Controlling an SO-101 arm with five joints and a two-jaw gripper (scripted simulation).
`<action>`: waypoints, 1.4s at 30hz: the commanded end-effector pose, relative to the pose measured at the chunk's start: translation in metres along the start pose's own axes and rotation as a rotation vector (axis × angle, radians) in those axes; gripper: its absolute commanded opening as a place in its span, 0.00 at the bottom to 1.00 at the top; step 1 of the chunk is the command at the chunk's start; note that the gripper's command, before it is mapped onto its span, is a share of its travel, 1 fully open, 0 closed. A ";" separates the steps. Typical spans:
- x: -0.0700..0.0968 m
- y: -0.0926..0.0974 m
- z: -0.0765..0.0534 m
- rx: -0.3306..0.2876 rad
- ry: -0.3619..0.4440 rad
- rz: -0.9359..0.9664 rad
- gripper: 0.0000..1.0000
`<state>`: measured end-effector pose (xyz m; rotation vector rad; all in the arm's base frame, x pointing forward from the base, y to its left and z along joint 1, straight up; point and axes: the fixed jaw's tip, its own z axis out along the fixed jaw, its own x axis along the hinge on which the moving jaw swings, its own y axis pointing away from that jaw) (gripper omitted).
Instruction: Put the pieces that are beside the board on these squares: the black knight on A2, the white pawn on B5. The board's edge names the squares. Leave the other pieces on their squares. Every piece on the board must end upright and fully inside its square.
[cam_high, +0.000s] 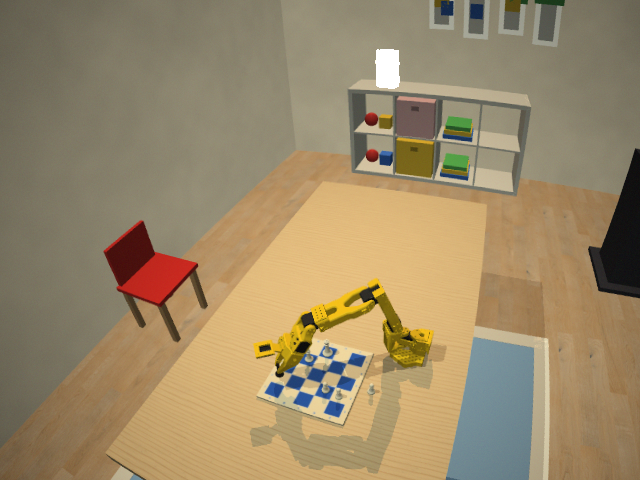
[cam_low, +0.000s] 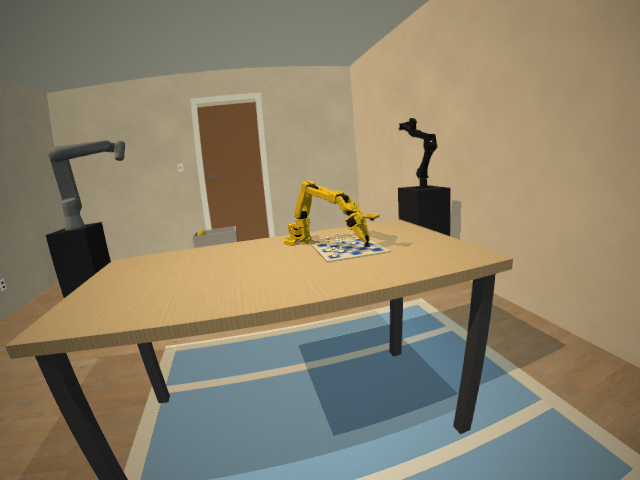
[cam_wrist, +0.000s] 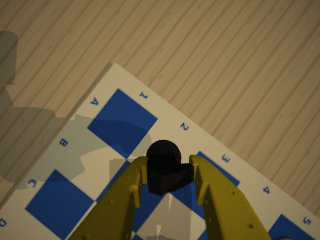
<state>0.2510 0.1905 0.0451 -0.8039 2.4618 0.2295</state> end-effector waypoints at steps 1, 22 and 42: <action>0.001 0.002 0.001 -0.004 0.012 -0.006 0.00; 0.004 0.002 0.007 -0.004 0.012 -0.006 0.00; 0.018 0.002 0.017 -0.004 0.013 -0.007 0.00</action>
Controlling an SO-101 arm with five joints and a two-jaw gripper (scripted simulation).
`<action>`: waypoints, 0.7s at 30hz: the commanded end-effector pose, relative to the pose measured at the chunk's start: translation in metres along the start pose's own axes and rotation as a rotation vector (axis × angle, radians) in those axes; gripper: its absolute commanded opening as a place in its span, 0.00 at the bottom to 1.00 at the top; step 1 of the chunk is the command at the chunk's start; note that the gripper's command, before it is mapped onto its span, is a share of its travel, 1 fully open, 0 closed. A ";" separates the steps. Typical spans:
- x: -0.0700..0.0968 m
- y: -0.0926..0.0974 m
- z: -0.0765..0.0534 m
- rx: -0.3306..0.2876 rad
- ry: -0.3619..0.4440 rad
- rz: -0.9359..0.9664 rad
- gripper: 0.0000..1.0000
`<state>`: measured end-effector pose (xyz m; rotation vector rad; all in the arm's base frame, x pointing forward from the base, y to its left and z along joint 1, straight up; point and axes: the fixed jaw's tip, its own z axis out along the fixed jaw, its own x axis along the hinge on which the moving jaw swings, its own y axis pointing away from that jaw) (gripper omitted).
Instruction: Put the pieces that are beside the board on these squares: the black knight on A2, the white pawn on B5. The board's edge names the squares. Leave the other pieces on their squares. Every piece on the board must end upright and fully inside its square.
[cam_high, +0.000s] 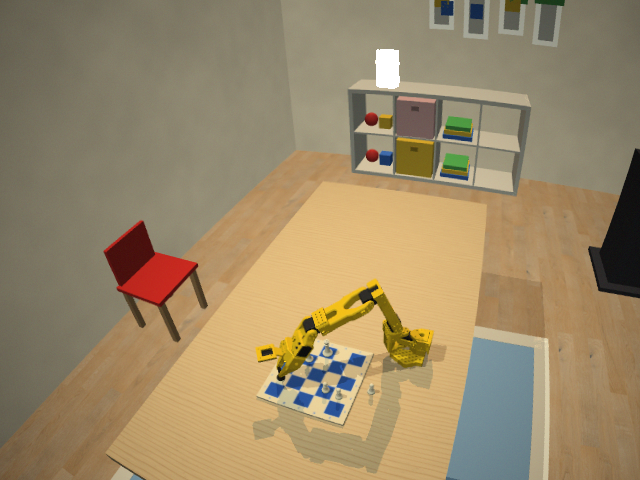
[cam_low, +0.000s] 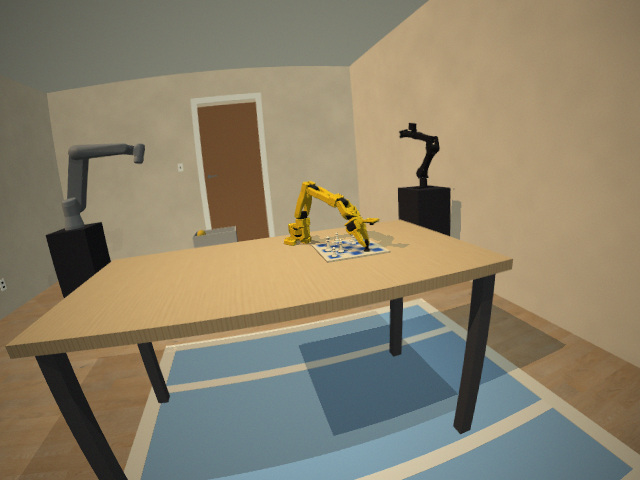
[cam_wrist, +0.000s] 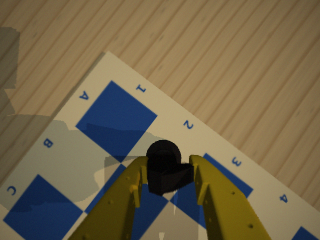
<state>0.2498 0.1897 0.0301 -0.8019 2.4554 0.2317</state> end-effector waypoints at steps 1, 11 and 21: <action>0.008 0.002 0.006 -0.004 0.020 -0.006 0.00; 0.009 0.002 0.005 -0.004 0.020 -0.006 0.00; 0.010 0.002 0.004 -0.004 0.020 -0.006 0.00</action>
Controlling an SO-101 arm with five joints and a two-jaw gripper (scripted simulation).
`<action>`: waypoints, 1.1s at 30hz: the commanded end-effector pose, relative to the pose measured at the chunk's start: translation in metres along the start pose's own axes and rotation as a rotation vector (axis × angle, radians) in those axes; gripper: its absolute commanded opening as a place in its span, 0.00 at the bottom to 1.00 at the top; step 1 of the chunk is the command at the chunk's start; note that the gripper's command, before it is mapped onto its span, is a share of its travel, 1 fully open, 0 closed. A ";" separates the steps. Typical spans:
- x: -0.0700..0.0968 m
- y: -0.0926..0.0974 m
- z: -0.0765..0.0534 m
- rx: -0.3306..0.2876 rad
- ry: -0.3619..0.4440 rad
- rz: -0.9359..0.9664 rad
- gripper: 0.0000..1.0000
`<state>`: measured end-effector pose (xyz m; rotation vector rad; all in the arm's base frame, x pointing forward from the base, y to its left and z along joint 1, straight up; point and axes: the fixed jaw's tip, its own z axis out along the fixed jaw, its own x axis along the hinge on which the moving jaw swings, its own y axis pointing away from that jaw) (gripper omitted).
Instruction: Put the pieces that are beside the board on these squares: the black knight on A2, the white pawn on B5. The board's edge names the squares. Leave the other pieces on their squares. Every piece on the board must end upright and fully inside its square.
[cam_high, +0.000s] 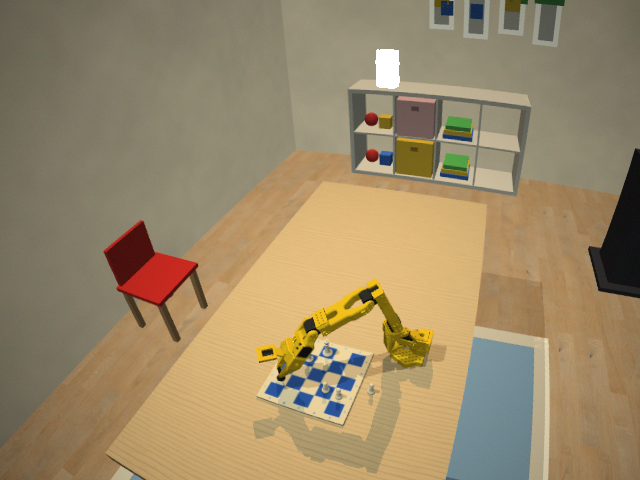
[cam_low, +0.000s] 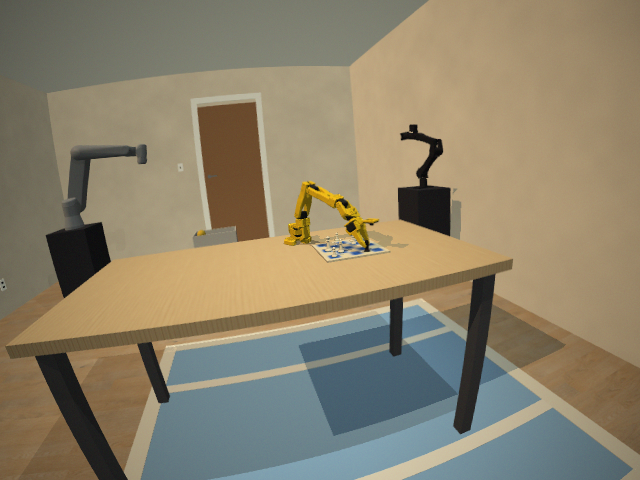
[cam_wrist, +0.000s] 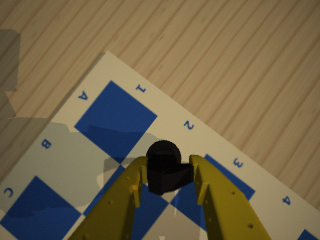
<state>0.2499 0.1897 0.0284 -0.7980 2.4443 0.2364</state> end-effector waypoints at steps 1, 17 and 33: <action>0.009 0.002 0.003 -0.004 0.032 -0.007 0.00; 0.009 0.002 0.001 -0.004 0.032 -0.007 0.00; 0.009 0.002 0.001 -0.004 0.032 -0.007 0.10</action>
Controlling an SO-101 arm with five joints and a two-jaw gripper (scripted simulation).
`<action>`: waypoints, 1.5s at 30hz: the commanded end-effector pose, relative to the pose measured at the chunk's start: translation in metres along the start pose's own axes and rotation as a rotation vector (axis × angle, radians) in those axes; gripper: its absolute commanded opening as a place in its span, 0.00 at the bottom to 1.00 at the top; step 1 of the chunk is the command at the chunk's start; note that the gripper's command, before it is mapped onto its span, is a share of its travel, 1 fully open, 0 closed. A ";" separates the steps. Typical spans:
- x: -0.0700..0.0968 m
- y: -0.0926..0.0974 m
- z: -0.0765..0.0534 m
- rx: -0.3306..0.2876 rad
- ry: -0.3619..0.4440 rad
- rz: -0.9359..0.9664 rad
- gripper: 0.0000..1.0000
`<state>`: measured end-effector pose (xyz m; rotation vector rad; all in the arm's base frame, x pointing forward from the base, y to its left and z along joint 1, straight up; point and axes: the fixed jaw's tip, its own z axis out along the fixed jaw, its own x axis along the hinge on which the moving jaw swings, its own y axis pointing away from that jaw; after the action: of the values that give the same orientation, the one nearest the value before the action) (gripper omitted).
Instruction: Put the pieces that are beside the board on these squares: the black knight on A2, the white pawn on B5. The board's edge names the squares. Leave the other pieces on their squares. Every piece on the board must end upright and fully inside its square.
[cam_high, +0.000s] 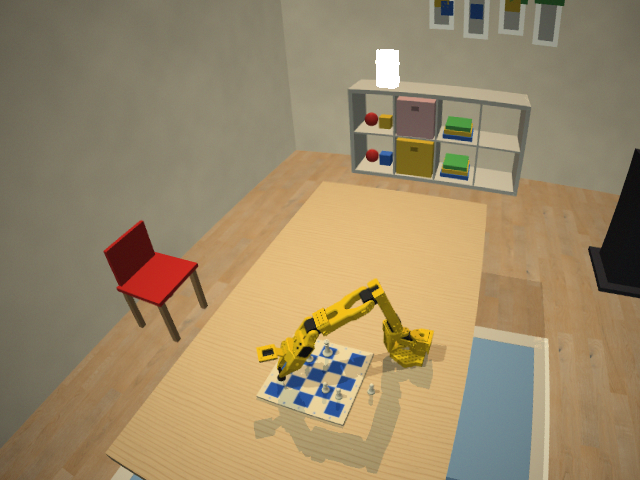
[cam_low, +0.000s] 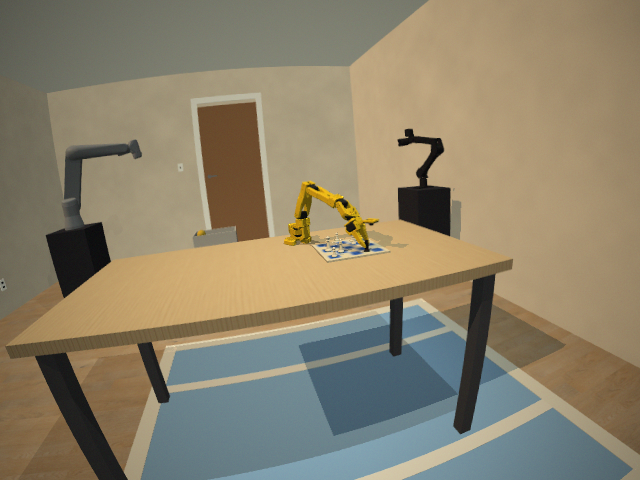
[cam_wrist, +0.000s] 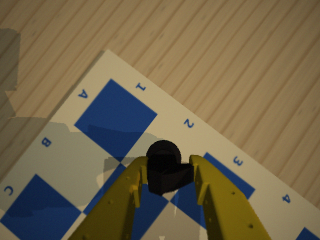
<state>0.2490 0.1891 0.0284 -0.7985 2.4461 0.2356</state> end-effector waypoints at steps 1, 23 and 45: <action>0.008 0.002 0.002 -0.004 0.030 -0.007 0.11; 0.008 0.006 0.002 -0.012 0.030 -0.006 0.13; 0.001 0.007 -0.009 -0.012 0.030 -0.006 0.13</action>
<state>0.2415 0.1890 0.0268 -0.8247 2.4795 0.2279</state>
